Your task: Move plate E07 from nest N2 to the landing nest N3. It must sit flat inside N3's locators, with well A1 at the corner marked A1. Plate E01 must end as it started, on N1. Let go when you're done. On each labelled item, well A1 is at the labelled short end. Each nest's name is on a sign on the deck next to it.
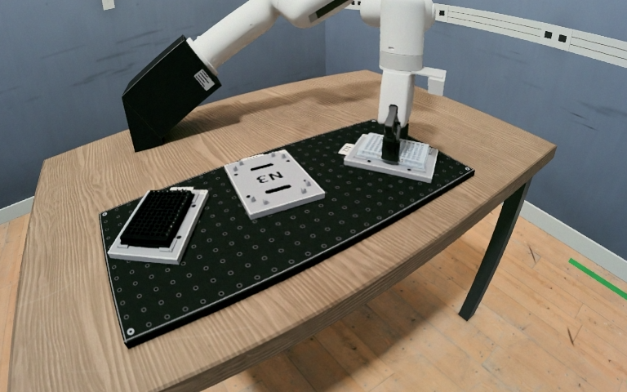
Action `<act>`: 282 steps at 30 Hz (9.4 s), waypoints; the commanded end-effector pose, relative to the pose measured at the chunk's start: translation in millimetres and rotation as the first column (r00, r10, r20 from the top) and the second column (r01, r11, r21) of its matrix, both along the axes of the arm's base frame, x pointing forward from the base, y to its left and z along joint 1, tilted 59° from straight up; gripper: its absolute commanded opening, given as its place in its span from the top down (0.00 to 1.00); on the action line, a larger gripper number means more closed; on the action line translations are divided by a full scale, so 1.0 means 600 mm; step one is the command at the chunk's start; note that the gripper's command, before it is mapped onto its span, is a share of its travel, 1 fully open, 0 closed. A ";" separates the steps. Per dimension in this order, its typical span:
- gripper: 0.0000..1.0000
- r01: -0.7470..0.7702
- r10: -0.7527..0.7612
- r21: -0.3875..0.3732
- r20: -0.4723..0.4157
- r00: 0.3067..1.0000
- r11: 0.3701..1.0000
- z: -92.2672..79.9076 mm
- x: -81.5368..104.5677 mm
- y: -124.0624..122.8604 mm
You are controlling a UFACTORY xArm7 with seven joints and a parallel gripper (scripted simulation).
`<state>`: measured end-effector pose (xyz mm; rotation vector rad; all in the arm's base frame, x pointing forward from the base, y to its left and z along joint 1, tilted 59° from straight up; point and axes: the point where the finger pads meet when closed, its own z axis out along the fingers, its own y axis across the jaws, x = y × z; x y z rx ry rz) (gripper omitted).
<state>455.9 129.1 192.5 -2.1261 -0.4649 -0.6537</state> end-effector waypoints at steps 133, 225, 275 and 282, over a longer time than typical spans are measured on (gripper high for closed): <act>1.00 0.387 -0.278 0.086 -0.556 0.783 0.918 -0.100 -0.093 -0.241; 1.00 0.387 -0.278 0.085 -0.556 0.783 0.918 -0.312 -0.101 -0.240; 1.00 0.387 -0.278 0.085 -0.556 0.783 0.918 -0.341 -0.086 -0.196; 1.00 0.387 -0.278 0.085 -0.556 0.783 0.918 -0.344 -0.084 -0.190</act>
